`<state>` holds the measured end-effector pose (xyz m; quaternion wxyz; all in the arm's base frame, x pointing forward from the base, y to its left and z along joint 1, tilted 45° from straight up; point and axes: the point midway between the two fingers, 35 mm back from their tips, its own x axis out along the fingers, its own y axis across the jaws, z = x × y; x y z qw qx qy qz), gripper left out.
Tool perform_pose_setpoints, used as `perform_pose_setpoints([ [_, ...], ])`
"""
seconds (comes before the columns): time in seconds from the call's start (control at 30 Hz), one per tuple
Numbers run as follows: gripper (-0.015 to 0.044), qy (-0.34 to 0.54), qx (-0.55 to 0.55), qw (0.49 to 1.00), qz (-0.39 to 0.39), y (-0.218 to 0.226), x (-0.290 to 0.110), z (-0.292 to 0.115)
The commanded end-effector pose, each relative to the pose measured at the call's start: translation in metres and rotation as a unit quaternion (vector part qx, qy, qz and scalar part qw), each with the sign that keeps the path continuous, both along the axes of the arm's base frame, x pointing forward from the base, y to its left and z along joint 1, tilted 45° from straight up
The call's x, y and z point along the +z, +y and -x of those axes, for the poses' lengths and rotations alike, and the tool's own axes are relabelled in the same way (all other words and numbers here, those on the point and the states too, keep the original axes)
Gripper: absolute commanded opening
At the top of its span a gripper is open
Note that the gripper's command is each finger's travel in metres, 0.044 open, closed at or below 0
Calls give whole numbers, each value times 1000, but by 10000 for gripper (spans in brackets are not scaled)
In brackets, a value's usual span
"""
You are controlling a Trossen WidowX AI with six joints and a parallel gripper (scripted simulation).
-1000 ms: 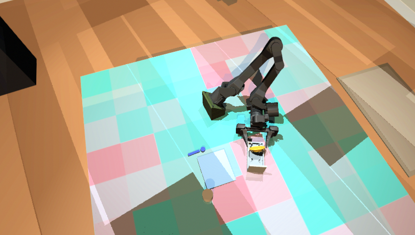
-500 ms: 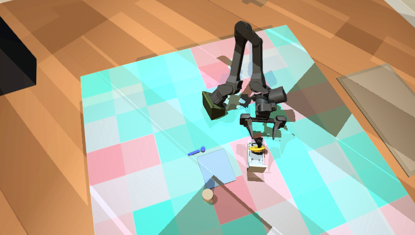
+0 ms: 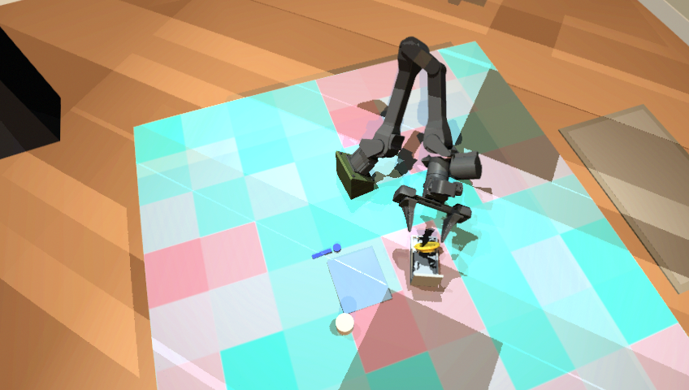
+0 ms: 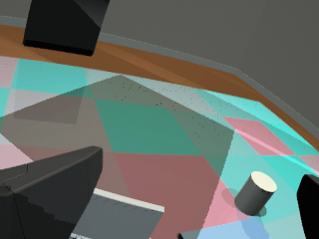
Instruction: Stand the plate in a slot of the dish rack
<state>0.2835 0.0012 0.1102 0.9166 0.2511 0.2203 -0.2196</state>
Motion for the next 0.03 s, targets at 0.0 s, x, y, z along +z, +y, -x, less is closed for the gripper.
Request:
perform_pose_setpoints([
  [0.0,400,61,16,998,25,-9,-11,-3],
])
